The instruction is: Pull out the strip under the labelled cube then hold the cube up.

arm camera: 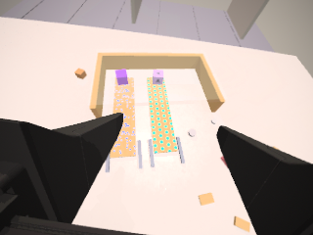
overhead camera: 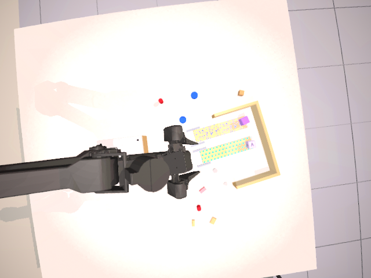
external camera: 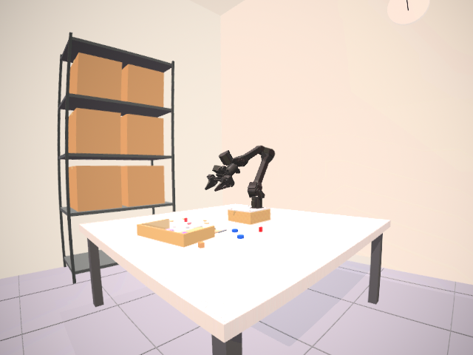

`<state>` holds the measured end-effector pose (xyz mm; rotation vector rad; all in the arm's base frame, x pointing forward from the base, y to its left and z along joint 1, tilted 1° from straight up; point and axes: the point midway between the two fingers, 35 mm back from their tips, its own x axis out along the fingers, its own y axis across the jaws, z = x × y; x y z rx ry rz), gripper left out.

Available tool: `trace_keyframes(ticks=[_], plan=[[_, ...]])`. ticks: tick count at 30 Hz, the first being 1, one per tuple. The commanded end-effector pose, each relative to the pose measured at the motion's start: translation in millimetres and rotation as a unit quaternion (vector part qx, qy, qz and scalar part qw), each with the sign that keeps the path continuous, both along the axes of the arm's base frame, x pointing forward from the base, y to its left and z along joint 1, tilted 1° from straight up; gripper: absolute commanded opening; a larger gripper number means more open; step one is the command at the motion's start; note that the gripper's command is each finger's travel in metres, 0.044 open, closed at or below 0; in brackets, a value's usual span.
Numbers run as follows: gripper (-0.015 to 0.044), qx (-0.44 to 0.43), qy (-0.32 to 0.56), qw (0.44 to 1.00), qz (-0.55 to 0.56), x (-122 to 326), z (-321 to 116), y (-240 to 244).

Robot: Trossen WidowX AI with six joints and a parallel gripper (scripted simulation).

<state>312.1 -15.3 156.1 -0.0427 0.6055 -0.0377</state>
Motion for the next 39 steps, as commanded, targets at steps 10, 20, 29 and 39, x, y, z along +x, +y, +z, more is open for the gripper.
trace_keyframes(ticks=[10, 20, 29, 39], plan=[[0.0164, -0.02, 0.157, 0.987, 0.018, 37.3, -22.5, -9.2], [0.0, -0.031, 0.363, 0.93, 0.058, 74.3, -75.4, -23.1], [0.0, -0.028, 0.448, 0.89, 0.081, 83.0, -105.4, -29.2], [0.0, -0.028, 0.448, 0.89, 0.081, 84.7, -117.3, -29.1]])
